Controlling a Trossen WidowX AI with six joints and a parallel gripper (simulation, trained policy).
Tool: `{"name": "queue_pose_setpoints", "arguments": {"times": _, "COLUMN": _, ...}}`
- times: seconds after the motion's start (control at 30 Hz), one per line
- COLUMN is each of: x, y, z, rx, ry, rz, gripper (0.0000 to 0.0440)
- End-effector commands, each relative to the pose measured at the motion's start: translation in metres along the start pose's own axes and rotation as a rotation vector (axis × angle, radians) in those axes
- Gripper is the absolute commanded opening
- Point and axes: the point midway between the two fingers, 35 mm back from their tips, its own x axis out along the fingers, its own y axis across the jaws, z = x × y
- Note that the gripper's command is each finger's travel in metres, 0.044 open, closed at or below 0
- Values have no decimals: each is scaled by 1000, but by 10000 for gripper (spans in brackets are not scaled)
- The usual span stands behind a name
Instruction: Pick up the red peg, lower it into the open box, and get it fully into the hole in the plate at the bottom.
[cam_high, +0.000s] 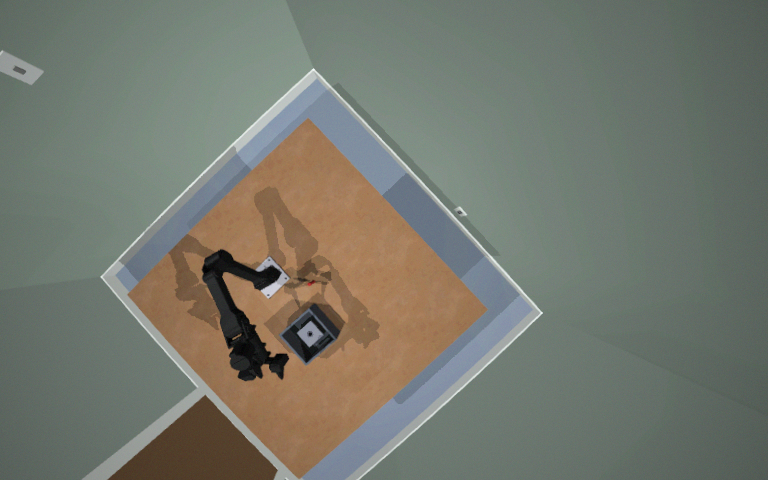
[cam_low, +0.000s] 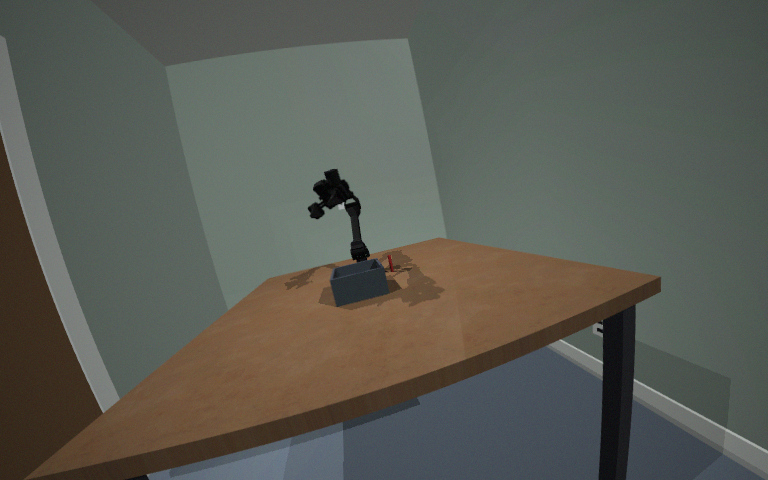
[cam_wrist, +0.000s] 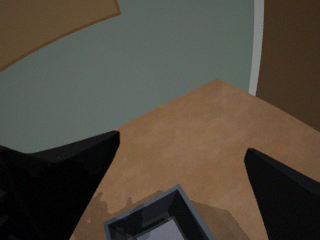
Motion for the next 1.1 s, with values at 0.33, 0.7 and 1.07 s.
{"name": "queue_pose_setpoints", "arguments": {"times": 0.33, "x": -16, "y": 44, "z": -128, "rx": -75, "ry": 474, "rz": -27, "gripper": 440}}
{"name": "queue_pose_setpoints", "arguments": {"times": 0.7, "x": -69, "y": 60, "z": -209, "rx": -134, "ry": 783, "rz": -108, "gripper": 440}}
{"name": "queue_pose_setpoints", "arguments": {"times": 1.07, "x": -126, "y": 59, "z": -272, "rx": -184, "ry": 998, "rz": -241, "gripper": 440}}
